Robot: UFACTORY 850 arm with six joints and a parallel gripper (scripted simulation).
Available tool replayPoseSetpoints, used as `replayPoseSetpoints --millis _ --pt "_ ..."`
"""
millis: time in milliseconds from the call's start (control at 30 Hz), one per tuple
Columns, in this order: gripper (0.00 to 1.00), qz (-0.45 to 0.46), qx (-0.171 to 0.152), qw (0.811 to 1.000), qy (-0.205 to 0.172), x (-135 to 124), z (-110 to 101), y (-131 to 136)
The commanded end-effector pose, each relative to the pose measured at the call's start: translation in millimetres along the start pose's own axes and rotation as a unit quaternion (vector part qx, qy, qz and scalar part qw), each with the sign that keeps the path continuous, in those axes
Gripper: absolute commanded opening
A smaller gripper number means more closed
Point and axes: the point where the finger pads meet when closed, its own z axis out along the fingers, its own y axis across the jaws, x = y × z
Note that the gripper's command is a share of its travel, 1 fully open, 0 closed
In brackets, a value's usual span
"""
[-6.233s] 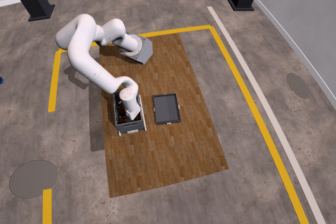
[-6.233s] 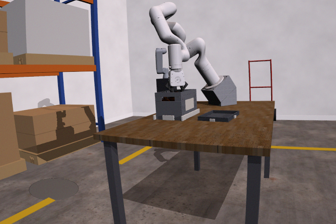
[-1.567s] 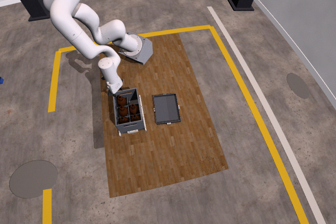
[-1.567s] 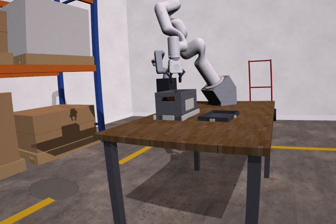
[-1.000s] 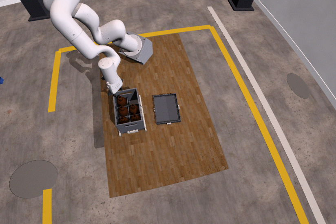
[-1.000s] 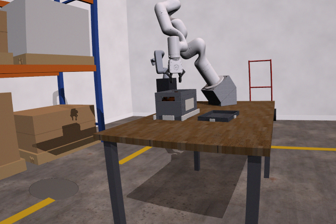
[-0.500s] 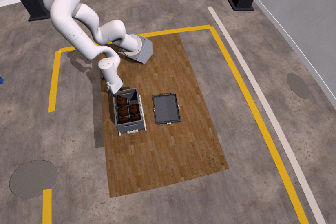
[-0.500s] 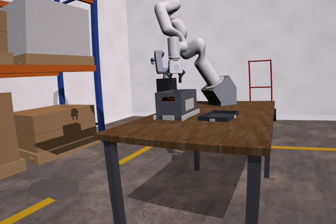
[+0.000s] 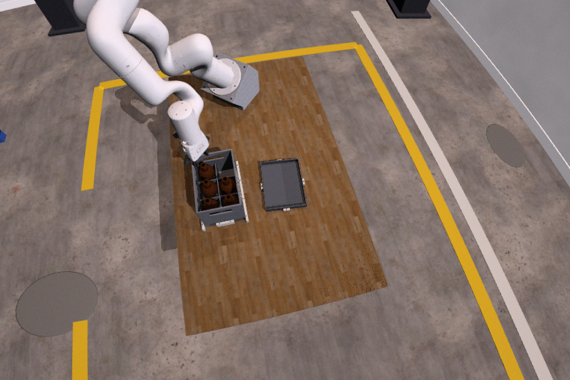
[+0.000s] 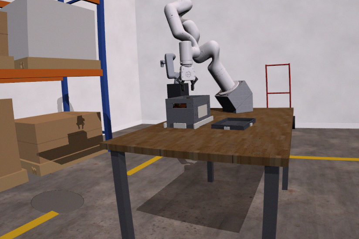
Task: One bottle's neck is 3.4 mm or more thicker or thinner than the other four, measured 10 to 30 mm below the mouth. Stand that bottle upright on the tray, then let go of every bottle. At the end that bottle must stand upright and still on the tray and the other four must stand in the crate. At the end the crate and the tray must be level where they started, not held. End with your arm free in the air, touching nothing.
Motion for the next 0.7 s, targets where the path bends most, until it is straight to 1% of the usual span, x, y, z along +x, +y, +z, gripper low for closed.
replayPoseSetpoints --millis 0,333,667 --pt "0.65 0.000 0.001 1.000 0.000 -0.4 6.4 -0.6" --pt "0.65 0.000 0.001 1.000 0.000 -0.3 18.5 -0.7" --pt "0.65 0.000 0.001 1.000 0.000 -0.3 24.5 -0.8"
